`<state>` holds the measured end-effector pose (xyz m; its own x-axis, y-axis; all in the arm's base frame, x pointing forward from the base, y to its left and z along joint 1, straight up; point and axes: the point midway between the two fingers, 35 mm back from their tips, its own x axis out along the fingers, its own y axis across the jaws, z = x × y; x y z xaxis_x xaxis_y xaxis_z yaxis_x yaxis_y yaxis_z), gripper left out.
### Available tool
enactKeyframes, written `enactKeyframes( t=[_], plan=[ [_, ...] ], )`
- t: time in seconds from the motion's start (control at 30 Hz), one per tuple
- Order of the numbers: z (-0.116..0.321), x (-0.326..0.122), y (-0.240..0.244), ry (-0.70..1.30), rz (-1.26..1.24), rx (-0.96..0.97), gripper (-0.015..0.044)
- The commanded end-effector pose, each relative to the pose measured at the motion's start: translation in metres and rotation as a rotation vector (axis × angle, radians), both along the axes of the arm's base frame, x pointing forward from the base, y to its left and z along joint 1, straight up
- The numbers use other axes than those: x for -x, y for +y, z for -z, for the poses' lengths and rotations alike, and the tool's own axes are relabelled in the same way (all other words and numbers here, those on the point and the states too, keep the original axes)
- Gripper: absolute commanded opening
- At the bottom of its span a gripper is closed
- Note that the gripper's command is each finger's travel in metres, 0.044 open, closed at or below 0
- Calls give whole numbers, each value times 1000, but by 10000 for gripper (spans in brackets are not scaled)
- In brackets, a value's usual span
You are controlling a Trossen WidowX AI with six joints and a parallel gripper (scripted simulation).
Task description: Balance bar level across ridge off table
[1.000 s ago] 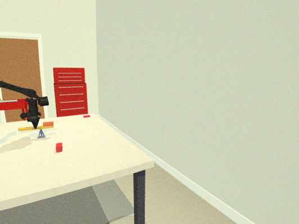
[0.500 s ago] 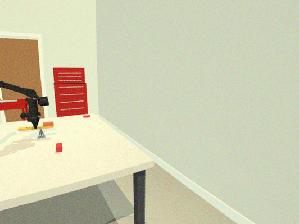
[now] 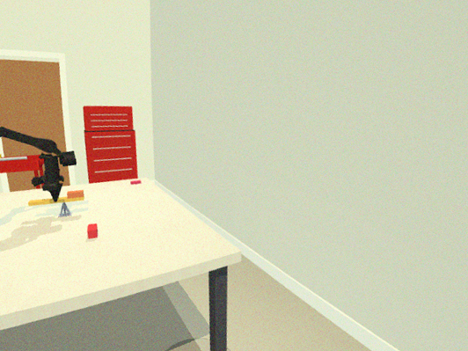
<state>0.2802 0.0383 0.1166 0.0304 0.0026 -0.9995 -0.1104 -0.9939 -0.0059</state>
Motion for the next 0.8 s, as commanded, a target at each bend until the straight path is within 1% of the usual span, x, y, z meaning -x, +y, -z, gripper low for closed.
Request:
enactKeyframes(
  t=[0.0, 0.6, 0.63, 0.77],
  plan=[
    [0, 0, 0, 0, 0, 0, 170],
    [0, 0, 0, 0, 0, 0, 173],
    [0, 0, 0, 0, 0, 0, 185],
    [0, 0, 0, 0, 0, 0, 185]
  ],
)
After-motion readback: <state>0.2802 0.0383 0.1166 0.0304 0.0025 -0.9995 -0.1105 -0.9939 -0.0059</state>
